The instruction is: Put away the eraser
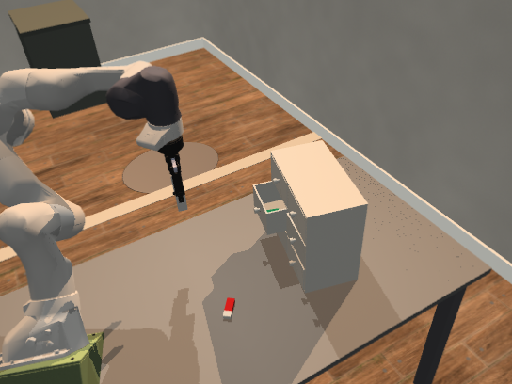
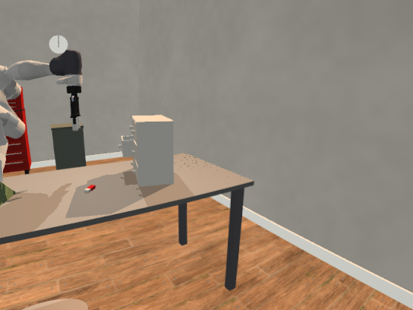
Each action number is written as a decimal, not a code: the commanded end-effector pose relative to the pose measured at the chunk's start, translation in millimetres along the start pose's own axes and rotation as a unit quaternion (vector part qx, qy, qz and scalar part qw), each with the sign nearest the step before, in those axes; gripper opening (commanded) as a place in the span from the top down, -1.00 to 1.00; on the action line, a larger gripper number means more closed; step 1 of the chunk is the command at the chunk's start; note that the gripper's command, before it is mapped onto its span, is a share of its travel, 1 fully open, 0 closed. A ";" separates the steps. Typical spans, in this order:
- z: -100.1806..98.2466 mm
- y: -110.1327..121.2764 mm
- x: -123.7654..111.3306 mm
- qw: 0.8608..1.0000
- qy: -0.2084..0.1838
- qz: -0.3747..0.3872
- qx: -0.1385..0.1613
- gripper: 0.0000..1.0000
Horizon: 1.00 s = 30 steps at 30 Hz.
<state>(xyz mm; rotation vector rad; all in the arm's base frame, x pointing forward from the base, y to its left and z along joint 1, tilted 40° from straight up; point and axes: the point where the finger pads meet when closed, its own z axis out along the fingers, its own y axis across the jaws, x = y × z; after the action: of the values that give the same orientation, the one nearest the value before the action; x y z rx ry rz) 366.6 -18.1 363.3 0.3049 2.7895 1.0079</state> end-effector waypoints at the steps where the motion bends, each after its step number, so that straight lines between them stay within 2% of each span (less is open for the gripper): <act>1: -0.1 0.0 0.0 1.000 0.000 0.000 0.000 -1.00; 20: -3.9 0.0 0.0 1.000 0.002 0.002 0.000 -1.00; 24: -28.6 0.0 -0.1 1.000 0.002 0.003 0.000 -1.00; 30: -88.3 0.0 -0.4 1.000 0.002 0.003 0.000 -1.00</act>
<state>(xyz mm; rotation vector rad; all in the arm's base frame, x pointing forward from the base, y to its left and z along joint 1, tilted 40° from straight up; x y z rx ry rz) 362.3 -64.0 414.5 0.3119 2.7669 0.9772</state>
